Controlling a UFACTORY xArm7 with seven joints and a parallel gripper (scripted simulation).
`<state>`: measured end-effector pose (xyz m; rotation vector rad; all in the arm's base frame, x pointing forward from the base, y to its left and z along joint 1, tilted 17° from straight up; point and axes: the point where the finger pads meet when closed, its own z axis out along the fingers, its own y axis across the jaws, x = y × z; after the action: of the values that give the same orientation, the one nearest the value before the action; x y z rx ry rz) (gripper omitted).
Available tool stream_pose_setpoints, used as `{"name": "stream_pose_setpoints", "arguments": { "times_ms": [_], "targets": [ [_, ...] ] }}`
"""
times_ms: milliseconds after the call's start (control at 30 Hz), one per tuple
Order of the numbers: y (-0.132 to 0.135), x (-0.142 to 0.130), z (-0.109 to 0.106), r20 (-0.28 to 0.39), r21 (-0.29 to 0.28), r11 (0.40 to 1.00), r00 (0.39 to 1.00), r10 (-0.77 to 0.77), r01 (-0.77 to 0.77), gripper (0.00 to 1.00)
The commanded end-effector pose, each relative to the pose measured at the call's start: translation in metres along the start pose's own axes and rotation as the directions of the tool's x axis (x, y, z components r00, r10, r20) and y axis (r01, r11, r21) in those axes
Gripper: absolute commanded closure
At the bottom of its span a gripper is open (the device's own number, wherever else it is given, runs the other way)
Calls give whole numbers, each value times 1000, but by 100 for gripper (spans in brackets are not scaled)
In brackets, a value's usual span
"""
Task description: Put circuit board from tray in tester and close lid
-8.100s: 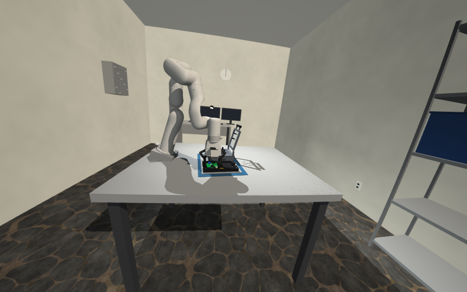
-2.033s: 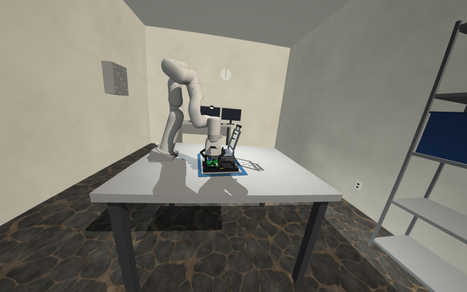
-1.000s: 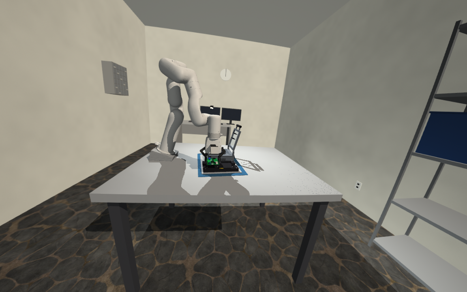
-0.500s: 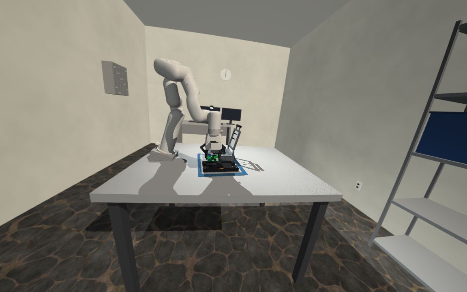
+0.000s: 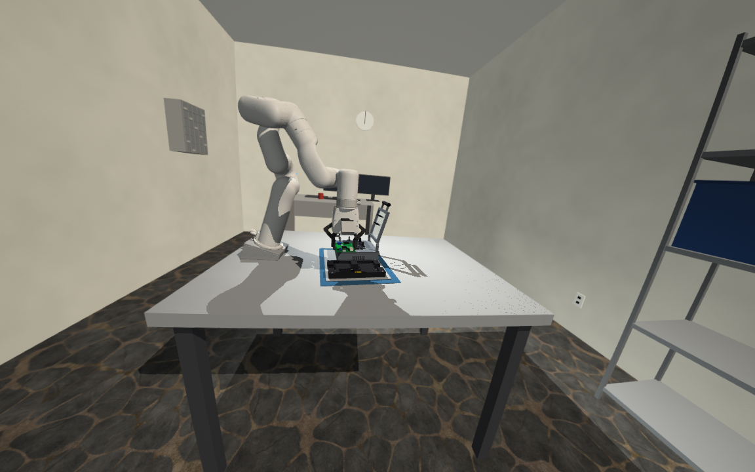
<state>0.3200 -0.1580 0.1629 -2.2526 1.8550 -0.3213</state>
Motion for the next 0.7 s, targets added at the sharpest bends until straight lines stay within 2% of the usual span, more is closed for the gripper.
{"name": "stream_pose_setpoints", "arguments": {
  "times_ms": [0, 667],
  "targets": [
    [-1, 1, -7, -2, 3, 1000, 1000, 0, 0, 21],
    [-1, 1, -12, -2, 3, 1000, 1000, 0, 0, 21]
  ]
}}
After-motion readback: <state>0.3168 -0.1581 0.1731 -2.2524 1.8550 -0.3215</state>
